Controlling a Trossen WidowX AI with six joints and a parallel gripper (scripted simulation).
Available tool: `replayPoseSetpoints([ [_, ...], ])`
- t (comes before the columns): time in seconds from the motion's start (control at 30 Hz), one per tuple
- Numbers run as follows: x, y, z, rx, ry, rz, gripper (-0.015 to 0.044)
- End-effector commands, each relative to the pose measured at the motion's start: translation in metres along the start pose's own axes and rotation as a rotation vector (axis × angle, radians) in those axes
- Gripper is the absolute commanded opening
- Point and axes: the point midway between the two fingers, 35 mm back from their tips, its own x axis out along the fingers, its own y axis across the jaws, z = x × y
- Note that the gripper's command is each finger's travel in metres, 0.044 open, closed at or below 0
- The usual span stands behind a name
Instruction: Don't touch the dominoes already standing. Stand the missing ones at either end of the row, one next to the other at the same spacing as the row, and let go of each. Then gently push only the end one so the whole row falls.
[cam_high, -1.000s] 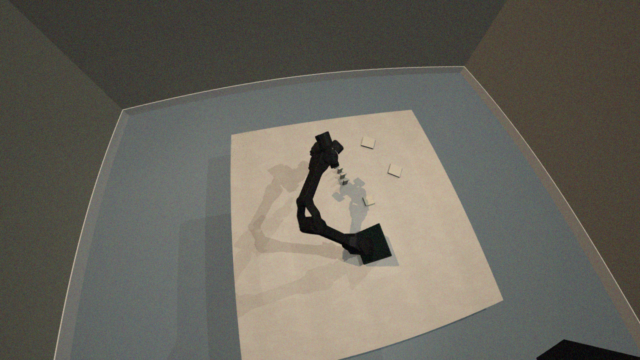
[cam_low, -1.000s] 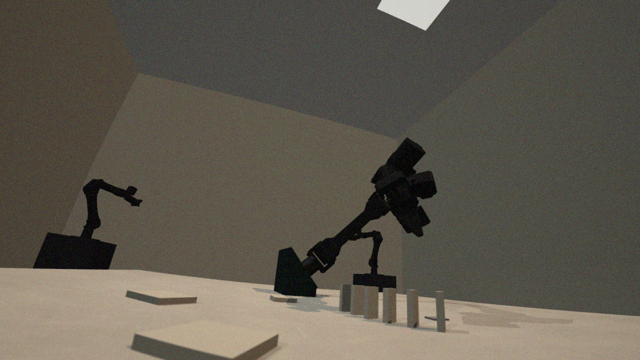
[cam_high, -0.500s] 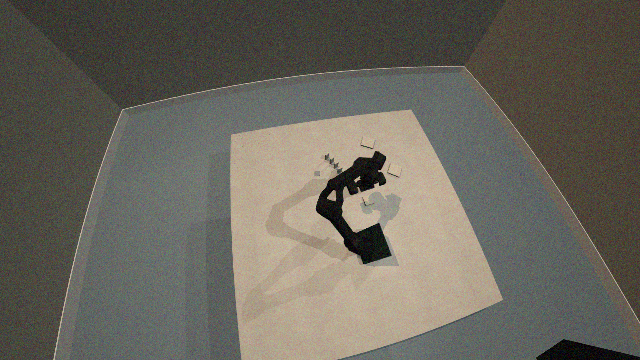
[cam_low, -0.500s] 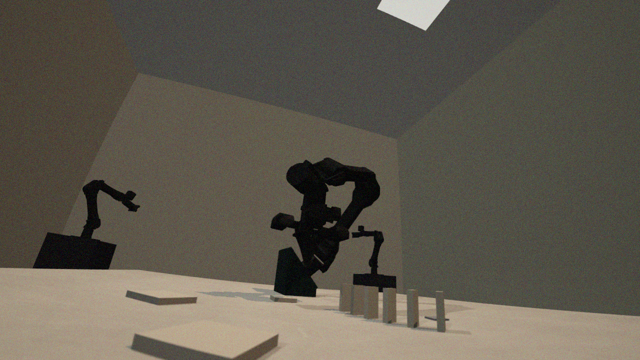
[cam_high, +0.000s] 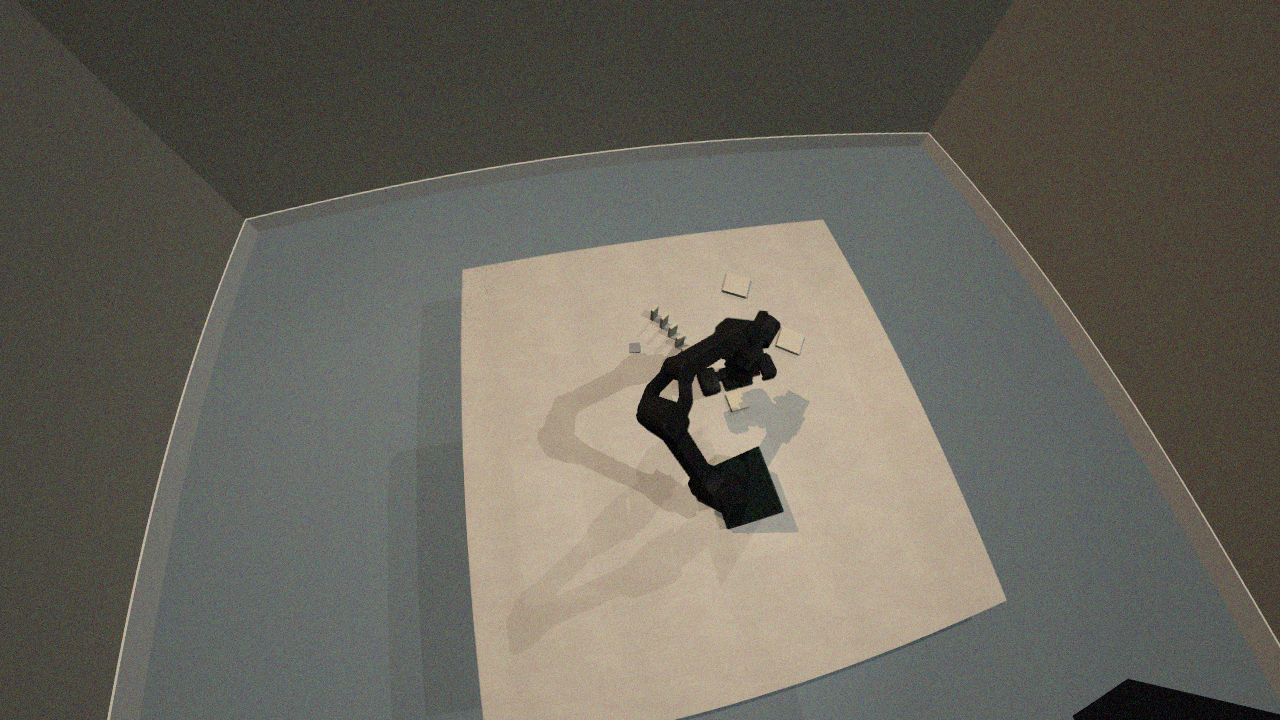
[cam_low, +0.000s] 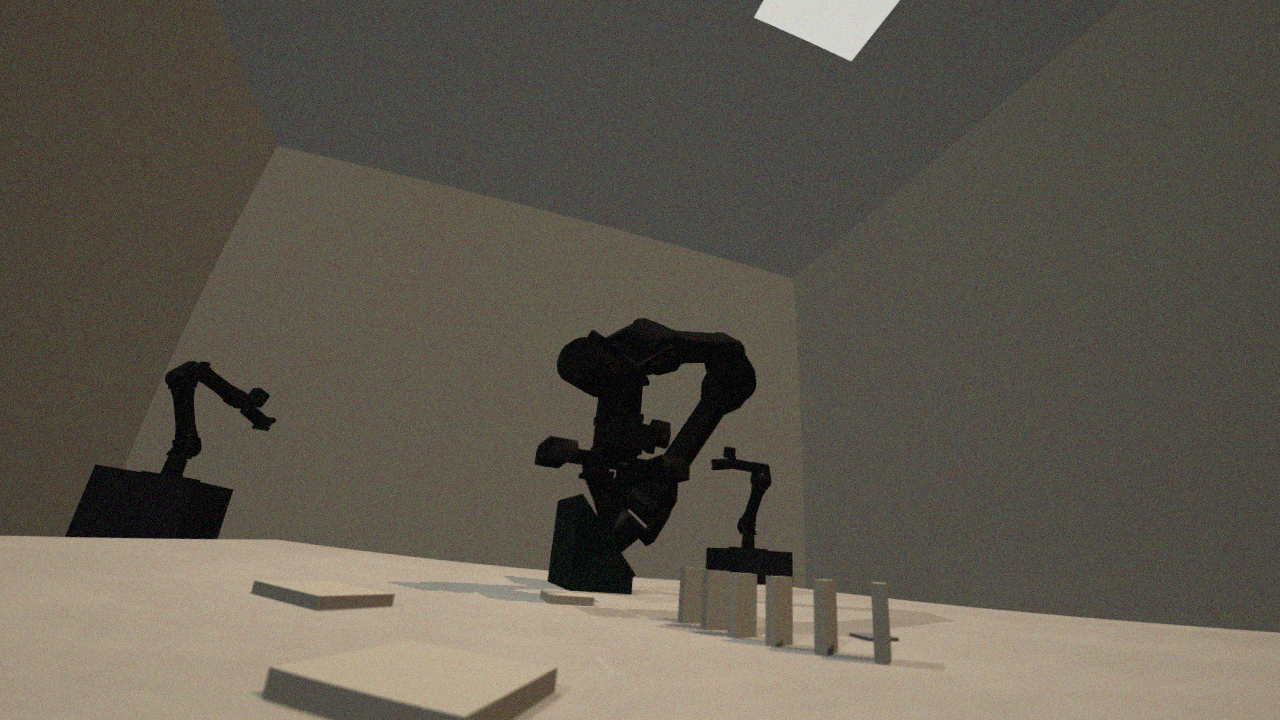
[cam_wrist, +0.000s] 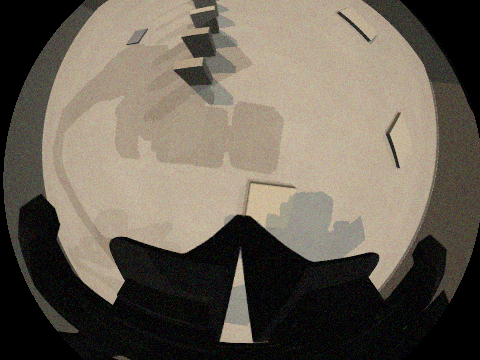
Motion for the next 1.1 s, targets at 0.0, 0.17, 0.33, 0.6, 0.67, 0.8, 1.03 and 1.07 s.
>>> replayPoseSetpoints([
  [0.0,0.0,0.0,-0.001,-0.001,0.004,0.0,0.0],
  [0.17,0.0,0.0,-0.001,-0.001,0.004,0.0,0.0],
  [0.33,0.0,0.0,-0.001,-0.001,0.004,0.0,0.0],
  [0.6,0.0,0.0,-0.001,-0.001,0.004,0.0,0.0],
  [0.67,0.0,0.0,-0.001,-0.001,0.004,0.0,0.0],
  [0.8,0.0,0.0,-0.001,-0.001,0.004,0.0,0.0],
  [1.03,0.041,0.001,0.002,0.0,0.003,-0.002,0.0],
  [1.07,0.058,0.003,0.001,0.0,0.003,-0.001,0.0],
])
